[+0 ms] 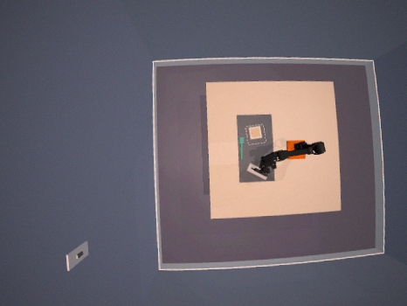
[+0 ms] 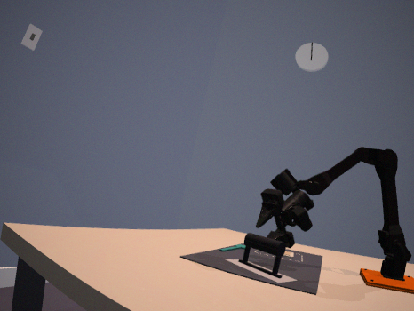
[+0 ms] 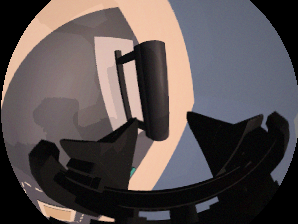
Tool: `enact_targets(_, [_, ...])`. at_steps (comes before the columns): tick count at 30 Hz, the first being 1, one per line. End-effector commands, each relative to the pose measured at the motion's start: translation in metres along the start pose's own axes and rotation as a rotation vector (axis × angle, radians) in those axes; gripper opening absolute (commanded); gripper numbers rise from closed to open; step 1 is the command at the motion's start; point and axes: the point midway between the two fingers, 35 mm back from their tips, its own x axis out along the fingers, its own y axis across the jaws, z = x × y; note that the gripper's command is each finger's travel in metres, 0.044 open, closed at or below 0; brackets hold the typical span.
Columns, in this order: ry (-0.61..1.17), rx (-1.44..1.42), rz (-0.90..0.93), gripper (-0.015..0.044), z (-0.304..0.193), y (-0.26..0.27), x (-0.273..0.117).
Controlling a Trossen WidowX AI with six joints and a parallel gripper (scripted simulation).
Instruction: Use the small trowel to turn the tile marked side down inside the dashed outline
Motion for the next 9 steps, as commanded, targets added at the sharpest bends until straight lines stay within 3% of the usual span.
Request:
enact_targets(1, [-0.009, 0.004, 0.007, 0.03, 0.004, 0.005, -0.013])
enact_targets(6, [-0.009, 0.004, 0.006, 0.03, 0.004, 0.003, -0.015])
enact_targets(9, [-0.002, 0.006, 0.005, 0.03, 0.011, -0.015, -0.047])
